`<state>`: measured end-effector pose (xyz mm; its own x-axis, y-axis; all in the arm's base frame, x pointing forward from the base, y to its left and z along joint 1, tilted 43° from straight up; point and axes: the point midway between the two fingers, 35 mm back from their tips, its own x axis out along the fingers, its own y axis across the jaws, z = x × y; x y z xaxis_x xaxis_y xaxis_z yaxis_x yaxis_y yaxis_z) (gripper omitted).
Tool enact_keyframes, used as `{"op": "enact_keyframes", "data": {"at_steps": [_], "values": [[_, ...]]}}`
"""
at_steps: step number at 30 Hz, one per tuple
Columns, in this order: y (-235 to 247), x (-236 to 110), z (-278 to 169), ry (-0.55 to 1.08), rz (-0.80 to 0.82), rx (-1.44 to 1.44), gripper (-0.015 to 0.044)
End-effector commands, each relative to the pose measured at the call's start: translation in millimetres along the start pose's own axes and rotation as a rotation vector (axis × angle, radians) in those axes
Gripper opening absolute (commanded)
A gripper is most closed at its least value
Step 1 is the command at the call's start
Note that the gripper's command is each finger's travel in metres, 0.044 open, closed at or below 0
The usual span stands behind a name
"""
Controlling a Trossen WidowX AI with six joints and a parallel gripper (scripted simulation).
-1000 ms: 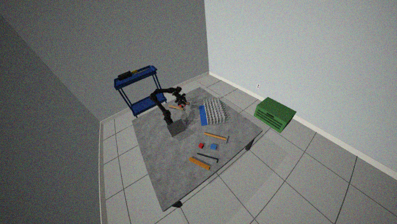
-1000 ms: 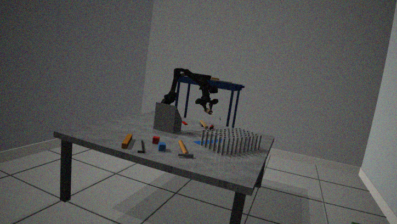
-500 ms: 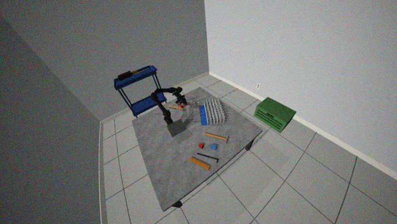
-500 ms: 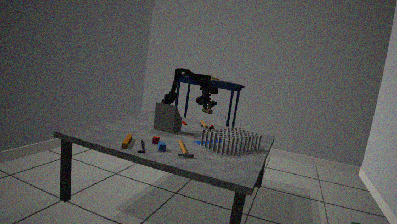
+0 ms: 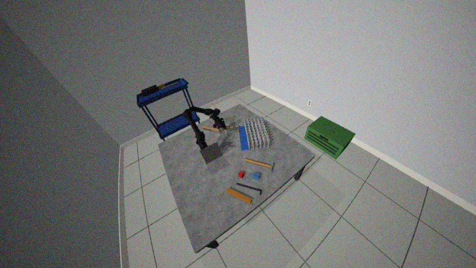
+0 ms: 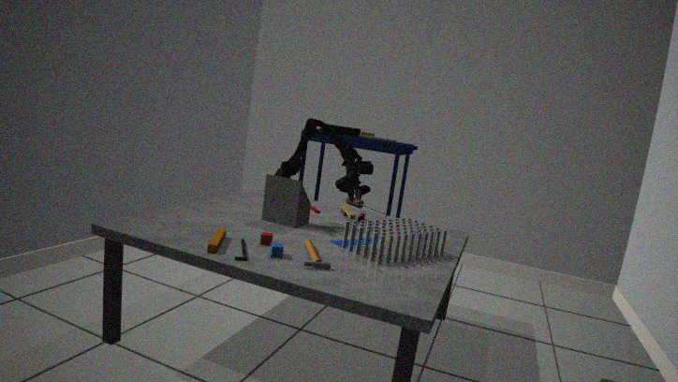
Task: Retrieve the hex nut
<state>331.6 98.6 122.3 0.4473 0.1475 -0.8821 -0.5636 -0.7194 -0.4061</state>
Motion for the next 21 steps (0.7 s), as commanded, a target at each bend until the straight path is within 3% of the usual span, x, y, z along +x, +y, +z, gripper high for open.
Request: {"op": "enact_keyframes", "data": {"at_steps": [1, 9, 21], "values": [[-6.1, 28.5, 18.0, 0.004, 0.009, 0.010, 0.0000], [-15.9, 71.0, 56.9, 0.006, 0.001, 0.015, 0.0000], [-16.3, 74.1, 52.2, 0.007, -0.001, 0.015, 0.0000]]}}
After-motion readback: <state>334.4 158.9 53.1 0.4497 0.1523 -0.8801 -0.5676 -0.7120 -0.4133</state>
